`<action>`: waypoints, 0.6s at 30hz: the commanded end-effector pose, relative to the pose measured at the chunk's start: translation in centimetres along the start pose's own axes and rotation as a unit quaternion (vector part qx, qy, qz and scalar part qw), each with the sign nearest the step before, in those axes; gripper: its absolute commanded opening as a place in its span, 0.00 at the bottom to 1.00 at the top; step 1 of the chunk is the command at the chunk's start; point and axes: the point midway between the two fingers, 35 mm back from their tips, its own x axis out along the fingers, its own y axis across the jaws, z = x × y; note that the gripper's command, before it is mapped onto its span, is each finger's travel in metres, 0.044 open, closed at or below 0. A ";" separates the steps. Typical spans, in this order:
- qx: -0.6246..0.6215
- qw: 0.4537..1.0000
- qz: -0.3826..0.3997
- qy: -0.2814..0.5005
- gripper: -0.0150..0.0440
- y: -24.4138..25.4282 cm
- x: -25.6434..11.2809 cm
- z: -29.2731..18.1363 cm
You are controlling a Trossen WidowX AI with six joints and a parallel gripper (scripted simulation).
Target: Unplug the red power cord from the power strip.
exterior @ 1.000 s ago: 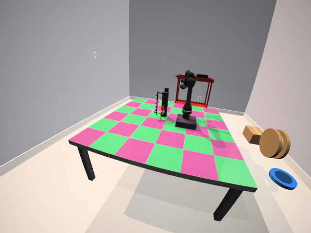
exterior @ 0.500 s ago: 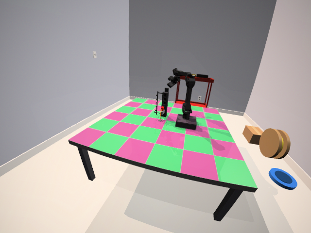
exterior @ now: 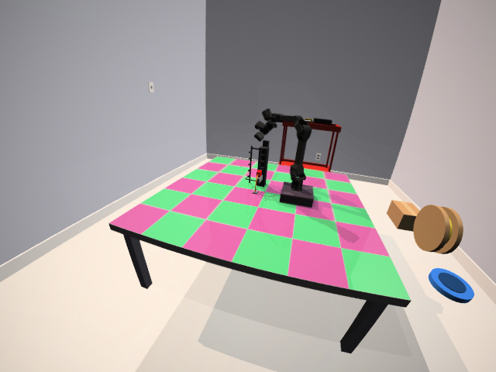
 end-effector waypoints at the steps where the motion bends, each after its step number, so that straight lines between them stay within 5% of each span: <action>1: -0.022 0.999 0.011 -0.022 0.53 2.0 -0.5 1.6; 18: -0.165 0.978 0.083 -0.097 0.53 12.4 -2.9 6.1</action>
